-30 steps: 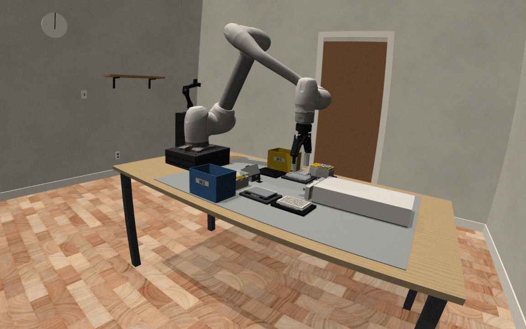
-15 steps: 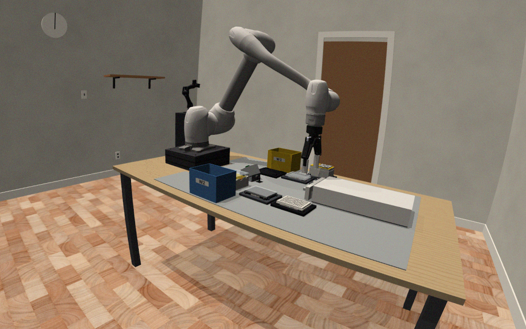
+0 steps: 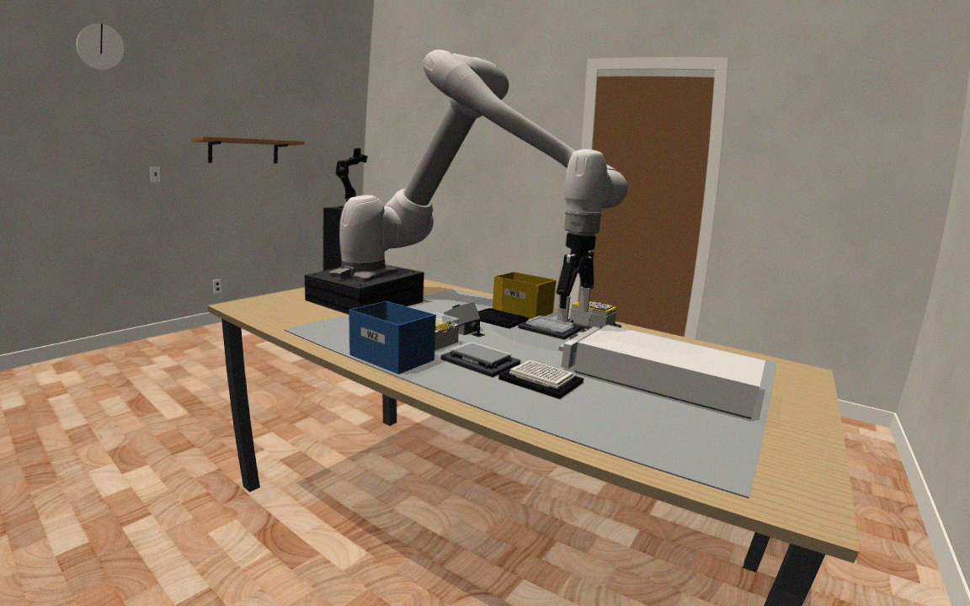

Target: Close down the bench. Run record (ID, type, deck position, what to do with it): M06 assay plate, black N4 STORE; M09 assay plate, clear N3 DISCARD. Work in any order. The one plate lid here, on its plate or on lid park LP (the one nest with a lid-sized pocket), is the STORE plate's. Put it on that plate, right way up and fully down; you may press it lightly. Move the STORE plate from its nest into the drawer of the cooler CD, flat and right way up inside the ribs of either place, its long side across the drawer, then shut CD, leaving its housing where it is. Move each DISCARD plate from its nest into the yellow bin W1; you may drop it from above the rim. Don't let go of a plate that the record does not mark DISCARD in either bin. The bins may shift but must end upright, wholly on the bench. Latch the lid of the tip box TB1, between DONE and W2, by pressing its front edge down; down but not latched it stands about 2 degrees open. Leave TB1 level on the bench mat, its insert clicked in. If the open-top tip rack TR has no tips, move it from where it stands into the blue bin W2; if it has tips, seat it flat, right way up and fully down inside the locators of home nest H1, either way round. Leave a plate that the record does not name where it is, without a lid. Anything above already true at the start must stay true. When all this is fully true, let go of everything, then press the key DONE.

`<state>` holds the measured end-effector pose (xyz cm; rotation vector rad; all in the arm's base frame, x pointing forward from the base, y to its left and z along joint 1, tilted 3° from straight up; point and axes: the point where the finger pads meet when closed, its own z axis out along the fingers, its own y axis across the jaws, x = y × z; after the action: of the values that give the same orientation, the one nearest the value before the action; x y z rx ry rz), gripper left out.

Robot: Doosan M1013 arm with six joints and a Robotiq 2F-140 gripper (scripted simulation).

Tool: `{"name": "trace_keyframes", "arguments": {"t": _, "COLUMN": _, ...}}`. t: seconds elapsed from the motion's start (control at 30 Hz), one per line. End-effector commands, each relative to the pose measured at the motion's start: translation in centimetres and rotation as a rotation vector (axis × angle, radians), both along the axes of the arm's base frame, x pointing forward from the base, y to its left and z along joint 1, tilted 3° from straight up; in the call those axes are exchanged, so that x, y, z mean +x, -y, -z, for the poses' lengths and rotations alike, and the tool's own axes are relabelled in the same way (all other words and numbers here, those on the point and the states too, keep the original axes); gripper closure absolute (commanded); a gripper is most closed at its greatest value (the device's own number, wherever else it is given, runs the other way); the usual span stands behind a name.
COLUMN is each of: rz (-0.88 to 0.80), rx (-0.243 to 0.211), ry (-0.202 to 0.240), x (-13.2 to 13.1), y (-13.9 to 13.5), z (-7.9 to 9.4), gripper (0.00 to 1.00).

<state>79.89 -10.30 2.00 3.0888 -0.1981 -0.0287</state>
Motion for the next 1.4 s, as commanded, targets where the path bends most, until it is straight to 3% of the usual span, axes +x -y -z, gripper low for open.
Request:
{"name": "trace_keyframes", "arguments": {"t": 0.0, "rz": 0.0, "rx": 0.0, "ry": 0.0, "x": 0.0, "y": 0.0, "z": 0.5, "gripper": 0.13}}
{"name": "trace_keyframes", "arguments": {"t": 1.37, "rz": 0.0, "rx": 0.0, "ry": 0.0, "x": -0.1, "y": 0.2, "z": 5.2, "gripper": 0.13}}
